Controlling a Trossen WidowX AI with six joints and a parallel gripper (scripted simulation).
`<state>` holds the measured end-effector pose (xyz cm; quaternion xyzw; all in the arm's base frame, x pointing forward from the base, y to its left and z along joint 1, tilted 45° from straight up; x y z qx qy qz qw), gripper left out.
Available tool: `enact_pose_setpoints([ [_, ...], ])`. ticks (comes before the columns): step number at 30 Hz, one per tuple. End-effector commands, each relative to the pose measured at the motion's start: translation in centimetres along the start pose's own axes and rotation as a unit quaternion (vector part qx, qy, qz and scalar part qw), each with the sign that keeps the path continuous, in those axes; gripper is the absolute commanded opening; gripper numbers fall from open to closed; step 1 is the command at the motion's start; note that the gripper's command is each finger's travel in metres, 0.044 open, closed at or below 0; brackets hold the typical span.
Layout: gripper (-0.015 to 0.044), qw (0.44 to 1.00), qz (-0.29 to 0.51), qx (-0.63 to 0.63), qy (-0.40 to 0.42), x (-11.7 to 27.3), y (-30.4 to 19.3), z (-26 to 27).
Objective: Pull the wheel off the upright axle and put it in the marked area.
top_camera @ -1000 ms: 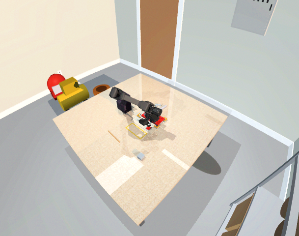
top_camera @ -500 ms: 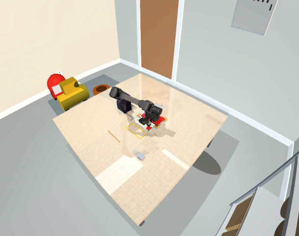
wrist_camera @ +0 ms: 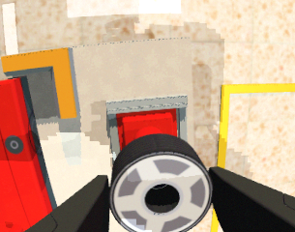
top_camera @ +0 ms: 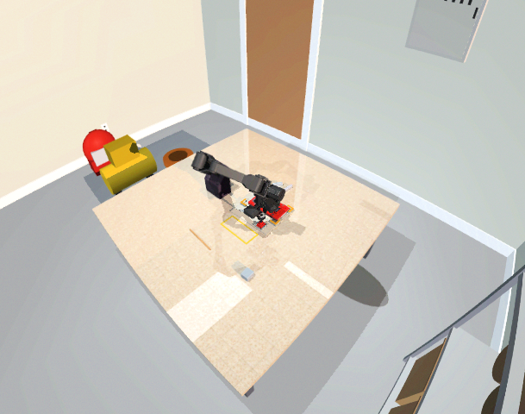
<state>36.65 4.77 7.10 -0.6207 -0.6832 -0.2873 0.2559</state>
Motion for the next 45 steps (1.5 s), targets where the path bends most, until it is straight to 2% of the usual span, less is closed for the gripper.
enact_pose_setpoints([
  [1, 0.0, 1.0, 0.0, -0.003, 0.001, 0.2, 0.0, -0.1],
  [12, 0.0, 1.0, 0.0, -0.003, 0.001, 0.8, 0.1, 0.0],
  [19, 0.0, 1.0, 0.0, -0.003, 0.001, 4.0, -0.2, 0.0],
  [23, 0.0, 1.0, 0.001, 0.004, -0.001, 3.3, -0.3, 0.2],
  [45, 0.0, 1.0, 0.001, -0.001, 0.0, 4.0, -5.1, -8.6],
])
Point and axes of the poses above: the point midway between the two fingers, 35 mm back from their tips, its own x axis back along the fingers, its own z axis across the jaws, y = z × x, the point moved 9 cm from there along x, back along the fingers, and after that the axes turned 4 degrees about -x, right-handed, at the moved point
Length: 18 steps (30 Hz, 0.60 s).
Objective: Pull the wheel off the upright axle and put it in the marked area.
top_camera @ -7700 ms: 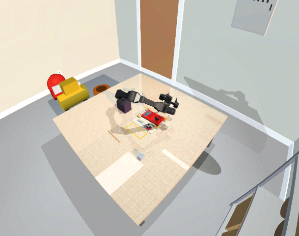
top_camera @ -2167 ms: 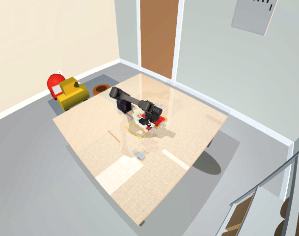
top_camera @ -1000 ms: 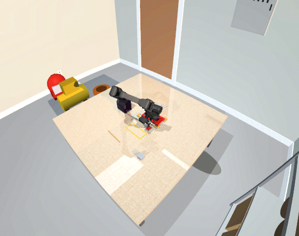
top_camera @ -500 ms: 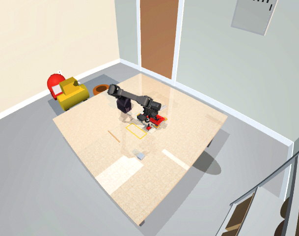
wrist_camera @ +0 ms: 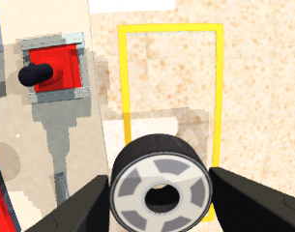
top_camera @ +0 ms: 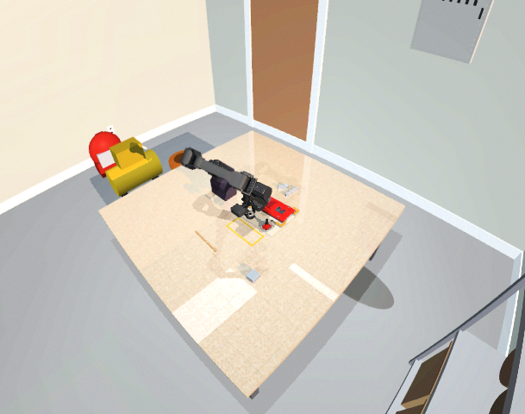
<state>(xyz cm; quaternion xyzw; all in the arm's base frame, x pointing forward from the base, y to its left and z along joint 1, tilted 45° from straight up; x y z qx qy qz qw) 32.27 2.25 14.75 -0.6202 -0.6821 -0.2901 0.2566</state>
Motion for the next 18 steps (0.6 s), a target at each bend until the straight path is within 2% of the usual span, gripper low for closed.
enact_pose_setpoints([
  [1, 0.0, 1.0, 0.002, 0.001, -0.003, 0.0, -1.4, -1.7],
  [8, 0.0, 1.0, 0.002, 0.0, -0.004, -0.1, -2.1, -2.5],
  [18, 0.0, 1.0, 0.002, 0.0, -0.004, -2.3, -2.1, -2.6],
])
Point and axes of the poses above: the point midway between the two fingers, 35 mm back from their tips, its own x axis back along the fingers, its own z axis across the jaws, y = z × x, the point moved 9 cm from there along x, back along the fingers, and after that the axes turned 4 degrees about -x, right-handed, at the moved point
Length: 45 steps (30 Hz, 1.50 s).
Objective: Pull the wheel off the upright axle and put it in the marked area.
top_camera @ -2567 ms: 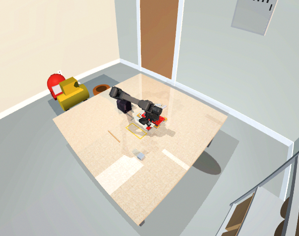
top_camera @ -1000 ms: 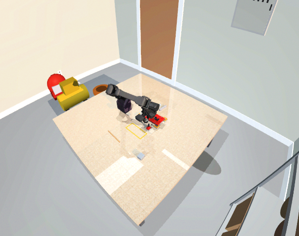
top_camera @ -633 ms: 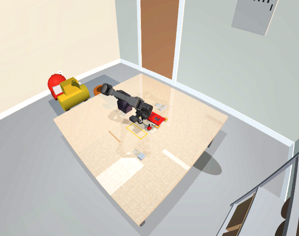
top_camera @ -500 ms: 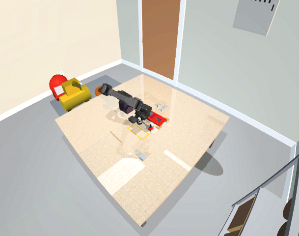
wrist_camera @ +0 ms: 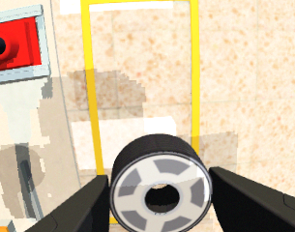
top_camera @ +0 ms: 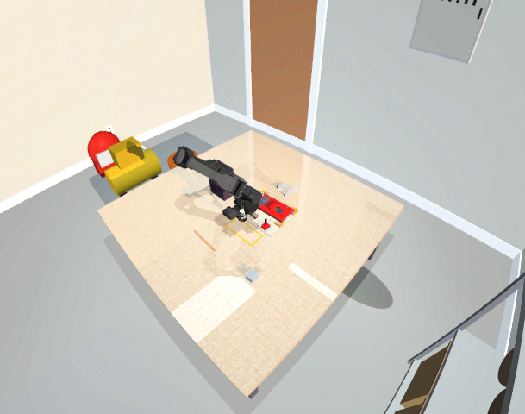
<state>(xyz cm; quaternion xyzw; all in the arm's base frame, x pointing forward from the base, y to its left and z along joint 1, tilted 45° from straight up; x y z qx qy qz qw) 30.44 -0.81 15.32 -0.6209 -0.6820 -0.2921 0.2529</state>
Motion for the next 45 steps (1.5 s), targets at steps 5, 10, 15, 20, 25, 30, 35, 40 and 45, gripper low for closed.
enact_pose_setpoints([
  [5, 0.0, 1.0, 0.003, 0.004, -0.001, -2.8, 0.1, 0.1],
  [10, 0.0, 1.0, 0.003, 0.004, -0.001, -5.5, 0.1, 0.1],
  [15, 0.0, 1.0, 0.003, 0.004, -0.004, -8.2, -0.2, 0.0],
  [20, 0.0, 1.0, 0.003, 0.004, -0.005, -8.9, -0.3, -0.1],
  [25, 0.0, 1.0, 0.003, 0.004, -0.005, -8.9, -0.3, -0.1],
  [30, 0.0131, 1.0, -0.001, -0.001, -0.007, -8.5, -0.1, -0.2],
  [35, 0.0263, 1.0, -0.001, -0.001, -0.007, -8.5, -0.1, -0.2],
  [40, 0.03, 1.0, 0.001, 0.002, -0.004, -5.1, 0.2, -0.2],
  [45, 0.03, 1.0, 0.003, 0.004, -0.003, -2.6, 0.1, -0.2],
])
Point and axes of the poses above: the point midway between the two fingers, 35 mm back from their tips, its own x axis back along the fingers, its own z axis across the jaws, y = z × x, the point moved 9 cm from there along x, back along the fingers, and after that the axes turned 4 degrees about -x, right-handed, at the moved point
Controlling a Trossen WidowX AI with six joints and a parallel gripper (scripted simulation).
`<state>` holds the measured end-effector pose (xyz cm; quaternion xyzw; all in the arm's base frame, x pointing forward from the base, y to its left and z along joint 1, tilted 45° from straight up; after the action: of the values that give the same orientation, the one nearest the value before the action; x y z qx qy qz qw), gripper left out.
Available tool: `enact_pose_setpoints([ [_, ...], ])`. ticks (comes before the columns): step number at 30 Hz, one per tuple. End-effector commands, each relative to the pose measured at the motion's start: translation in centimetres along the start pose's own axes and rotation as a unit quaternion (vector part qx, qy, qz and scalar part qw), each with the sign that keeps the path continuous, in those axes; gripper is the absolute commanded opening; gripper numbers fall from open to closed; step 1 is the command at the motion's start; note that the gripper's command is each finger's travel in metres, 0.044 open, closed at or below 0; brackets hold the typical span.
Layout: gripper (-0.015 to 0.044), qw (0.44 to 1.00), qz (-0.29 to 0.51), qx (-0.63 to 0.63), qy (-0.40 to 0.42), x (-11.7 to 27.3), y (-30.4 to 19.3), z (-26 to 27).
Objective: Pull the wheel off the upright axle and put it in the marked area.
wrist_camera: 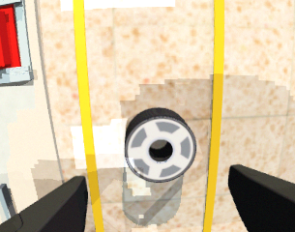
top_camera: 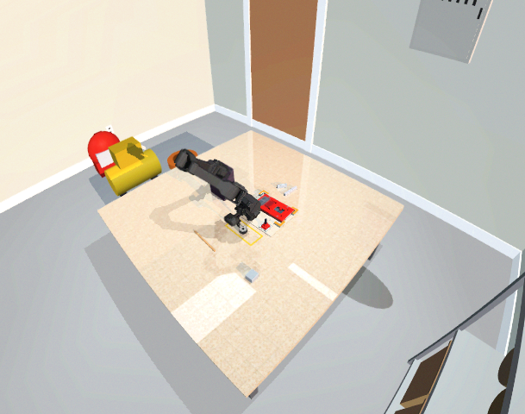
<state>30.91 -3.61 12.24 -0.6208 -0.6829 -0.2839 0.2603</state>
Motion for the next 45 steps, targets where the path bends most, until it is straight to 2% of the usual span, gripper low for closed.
enact_pose_setpoints([
  [1, 0.03, 1.0, -0.001, -0.006, -0.003, 1.6, 0.0, -0.4],
  [2, 0.03, 1.0, -0.001, -0.006, -0.003, 1.6, 0.0, -0.4],
  [3, 0.0326, 1.0, -0.005, -0.002, 0.0, 1.1, -0.1, 0.0],
  [7, 0.0431, 1.0, -0.001, -0.003, 0.004, 4.4, -4.6, 2.1],
  [8, 0.044, 1.0, 0.0, -0.004, 0.003, 5.2, -6.1, 2.6],
  [11, 0.044, 1.0, 0.001, -0.004, -0.001, 6.1, -8.2, 3.1],
  [45, 0.044, 1.0, 0.001, -0.004, -0.001, 6.1, -8.2, 3.1],
])
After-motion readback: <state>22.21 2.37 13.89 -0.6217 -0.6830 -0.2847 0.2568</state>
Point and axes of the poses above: the point midway between the two fingers, 35 mm back from their tips, its own x axis back along the fingers, its own z axis across the jaws, y = z × x, the point moved 9 cm from there along x, back along the fingers, and after that the axes turned 4 degrees about -x, right-handed, at the moved point
